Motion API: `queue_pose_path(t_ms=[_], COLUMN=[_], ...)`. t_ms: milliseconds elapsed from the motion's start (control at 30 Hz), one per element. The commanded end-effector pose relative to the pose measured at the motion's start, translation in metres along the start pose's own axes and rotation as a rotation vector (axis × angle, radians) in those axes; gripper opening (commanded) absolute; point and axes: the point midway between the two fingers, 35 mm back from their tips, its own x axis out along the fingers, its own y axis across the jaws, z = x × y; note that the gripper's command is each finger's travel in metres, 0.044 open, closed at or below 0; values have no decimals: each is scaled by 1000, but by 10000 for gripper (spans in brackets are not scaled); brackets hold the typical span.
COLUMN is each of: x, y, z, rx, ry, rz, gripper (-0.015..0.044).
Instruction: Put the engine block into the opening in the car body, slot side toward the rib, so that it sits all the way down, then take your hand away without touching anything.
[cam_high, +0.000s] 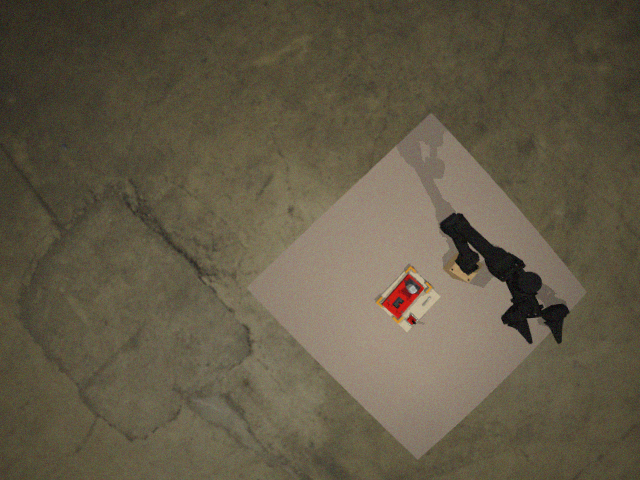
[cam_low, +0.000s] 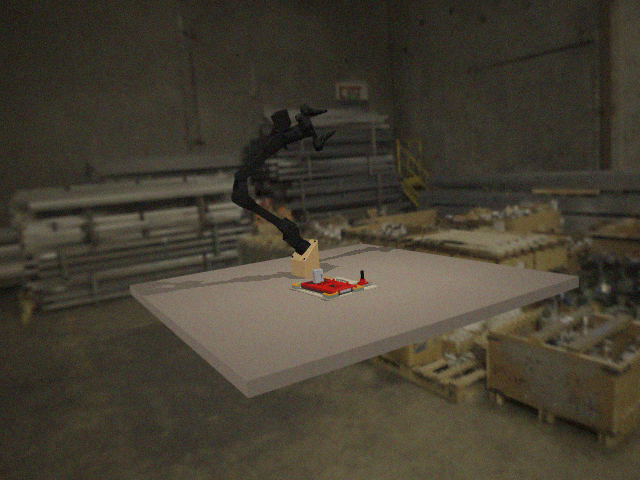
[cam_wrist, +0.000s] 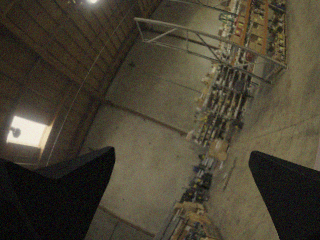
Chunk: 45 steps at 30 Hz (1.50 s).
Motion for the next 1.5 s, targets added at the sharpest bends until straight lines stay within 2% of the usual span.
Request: queue_pose_path(t_ms=[0,333,700,1033,1467], x=[10,16,-6,-50,-130], y=[-33,-126,-228,-314,-397], z=[11,46,71,80,74], rx=[-24,-60,-81,-87,-64], ry=[-24,-63,-50,26,226], rz=[-116,-421,-772,-1105,-1496], gripper=[440,440,440,440,440])
